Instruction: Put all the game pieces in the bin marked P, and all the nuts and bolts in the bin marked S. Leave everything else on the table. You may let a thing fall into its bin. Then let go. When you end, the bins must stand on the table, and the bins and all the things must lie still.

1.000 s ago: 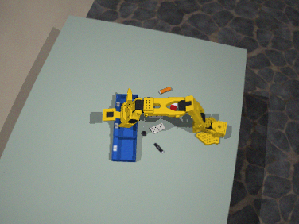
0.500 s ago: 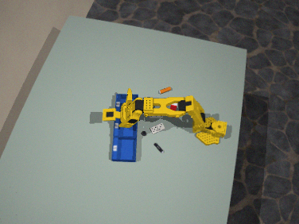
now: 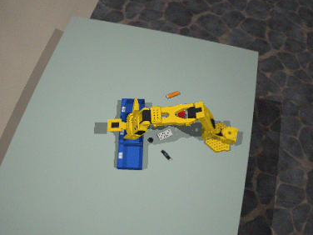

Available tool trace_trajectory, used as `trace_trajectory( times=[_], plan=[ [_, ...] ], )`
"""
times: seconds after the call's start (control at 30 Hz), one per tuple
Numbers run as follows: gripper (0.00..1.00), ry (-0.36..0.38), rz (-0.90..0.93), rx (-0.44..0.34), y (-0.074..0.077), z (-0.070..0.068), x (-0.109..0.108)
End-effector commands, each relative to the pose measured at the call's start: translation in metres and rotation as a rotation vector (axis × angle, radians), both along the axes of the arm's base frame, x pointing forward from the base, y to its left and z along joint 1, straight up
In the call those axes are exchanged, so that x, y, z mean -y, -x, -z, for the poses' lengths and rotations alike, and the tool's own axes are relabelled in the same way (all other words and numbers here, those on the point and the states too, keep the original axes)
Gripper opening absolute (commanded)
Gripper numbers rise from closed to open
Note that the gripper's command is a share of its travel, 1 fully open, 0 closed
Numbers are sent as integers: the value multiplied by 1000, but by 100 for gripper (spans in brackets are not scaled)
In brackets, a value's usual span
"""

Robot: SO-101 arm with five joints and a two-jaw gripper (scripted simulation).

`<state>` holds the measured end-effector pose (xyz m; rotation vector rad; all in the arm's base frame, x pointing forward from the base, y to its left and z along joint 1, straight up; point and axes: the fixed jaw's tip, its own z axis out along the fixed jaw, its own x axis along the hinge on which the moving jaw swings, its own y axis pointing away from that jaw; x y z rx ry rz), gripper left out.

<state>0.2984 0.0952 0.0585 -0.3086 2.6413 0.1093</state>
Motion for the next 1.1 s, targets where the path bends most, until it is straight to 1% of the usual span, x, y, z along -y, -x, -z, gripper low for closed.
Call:
trace_trajectory(
  times=[0.0,0.03,0.1,0.27,0.43,1.07],
  plan=[
    [100,-72,1,102,-2,-18,-20],
    [100,-85,2,108,-1,-17,-25],
    [100,-85,2,108,-1,-17,-25],
    [100,-153,3,132,7,-15,-47],
    [100,-196,3,142,12,-14,-60],
    [100,-205,3,144,14,-14,-63]
  ],
)
